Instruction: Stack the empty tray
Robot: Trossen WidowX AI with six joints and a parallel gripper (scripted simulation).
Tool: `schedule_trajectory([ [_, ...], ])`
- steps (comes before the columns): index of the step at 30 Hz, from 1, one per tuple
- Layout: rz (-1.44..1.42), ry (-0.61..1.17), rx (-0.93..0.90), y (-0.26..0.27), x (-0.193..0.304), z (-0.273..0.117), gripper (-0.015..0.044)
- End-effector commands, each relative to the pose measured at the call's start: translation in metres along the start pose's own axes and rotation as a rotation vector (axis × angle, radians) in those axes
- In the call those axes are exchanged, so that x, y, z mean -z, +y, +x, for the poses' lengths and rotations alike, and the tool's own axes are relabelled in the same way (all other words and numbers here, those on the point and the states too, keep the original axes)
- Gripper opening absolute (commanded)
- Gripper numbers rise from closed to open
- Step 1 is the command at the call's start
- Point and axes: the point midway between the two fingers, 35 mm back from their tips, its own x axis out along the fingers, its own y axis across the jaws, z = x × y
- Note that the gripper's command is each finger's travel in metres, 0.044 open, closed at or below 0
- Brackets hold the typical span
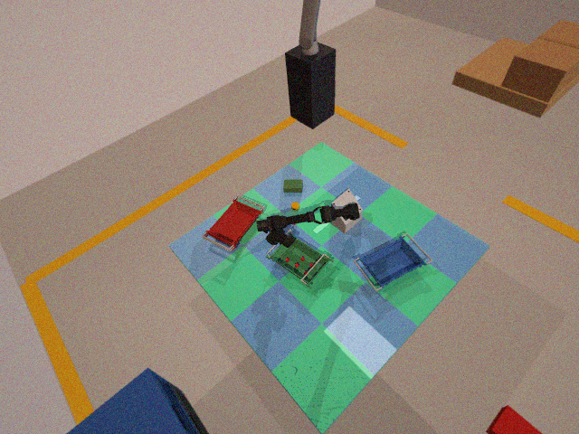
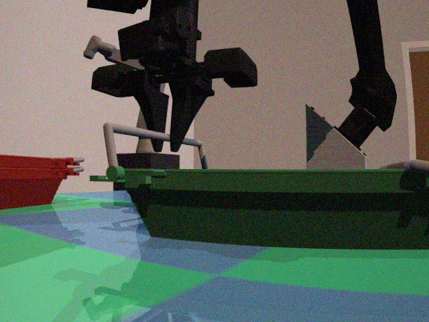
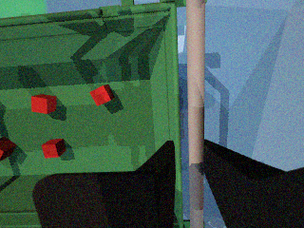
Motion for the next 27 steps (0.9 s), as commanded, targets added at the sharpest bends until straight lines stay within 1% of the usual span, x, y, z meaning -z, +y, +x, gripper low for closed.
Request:
schedule_trajectory([
  [1, -0.003, 0.015, -0.015, 0.019, 0.000, 0.010, 0.0081],
  [9, -0.003, 0.015, -0.018, 0.041, 0.000, 0.028, 0.0081],
  [13, -0.003, 0.015, -0.017, 0.039, 0.000, 0.018, 0.0081],
  [19, -0.003, 0.016, -0.015, 0.034, -0.001, -0.016, 0.0081],
  [21, -0.003, 0.016, -0.015, 0.034, -0.001, -0.018, 0.0081],
  [22, 0.002, 0.011, -0.019, 0.035, -0.001, -0.008, 0.0081],
  [27, 0.002, 0.011, -0.019, 0.035, -0.001, -0.008, 0.0081],
])
